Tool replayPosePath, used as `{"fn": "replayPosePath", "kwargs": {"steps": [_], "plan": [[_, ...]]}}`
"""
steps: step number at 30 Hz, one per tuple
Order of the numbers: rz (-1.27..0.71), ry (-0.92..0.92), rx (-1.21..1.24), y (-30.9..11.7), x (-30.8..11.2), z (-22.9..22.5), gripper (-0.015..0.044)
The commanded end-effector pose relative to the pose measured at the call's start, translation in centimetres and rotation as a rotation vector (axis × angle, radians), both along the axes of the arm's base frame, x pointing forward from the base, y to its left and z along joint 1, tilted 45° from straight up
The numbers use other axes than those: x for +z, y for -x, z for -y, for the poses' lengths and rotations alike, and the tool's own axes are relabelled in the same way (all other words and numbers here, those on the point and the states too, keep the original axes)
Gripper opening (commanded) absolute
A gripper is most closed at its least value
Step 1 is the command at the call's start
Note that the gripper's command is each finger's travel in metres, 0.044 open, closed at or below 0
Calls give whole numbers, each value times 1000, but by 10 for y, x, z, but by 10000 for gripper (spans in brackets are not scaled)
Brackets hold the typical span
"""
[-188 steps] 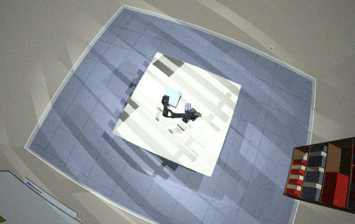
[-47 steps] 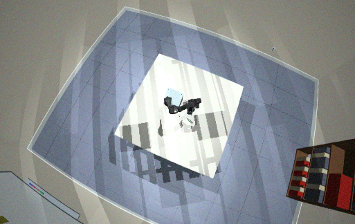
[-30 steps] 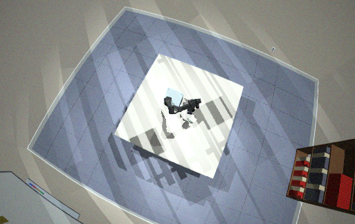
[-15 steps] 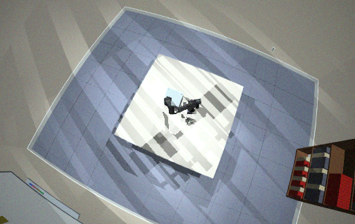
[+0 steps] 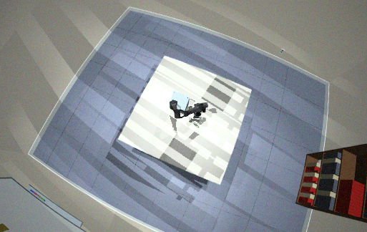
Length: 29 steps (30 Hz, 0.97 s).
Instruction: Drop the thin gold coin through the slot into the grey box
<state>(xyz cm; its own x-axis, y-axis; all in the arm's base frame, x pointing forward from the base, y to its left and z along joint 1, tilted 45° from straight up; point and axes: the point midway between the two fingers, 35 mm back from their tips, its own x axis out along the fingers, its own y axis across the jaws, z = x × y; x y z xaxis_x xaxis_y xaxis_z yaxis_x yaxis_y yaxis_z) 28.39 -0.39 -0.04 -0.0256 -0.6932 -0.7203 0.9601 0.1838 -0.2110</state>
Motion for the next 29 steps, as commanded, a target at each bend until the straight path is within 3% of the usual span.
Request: {"fn": "replayPosePath", "kwargs": {"steps": [1, 5, 16, 29], "plan": [[1, 0, -1, 0, 0, 0, 161], [1, 0, -1, 0, 0, 0, 161], [-5, 5, 3, 1, 37, -35, 440], [-6, 8, 4, 2, 44, -41, 440]]}}
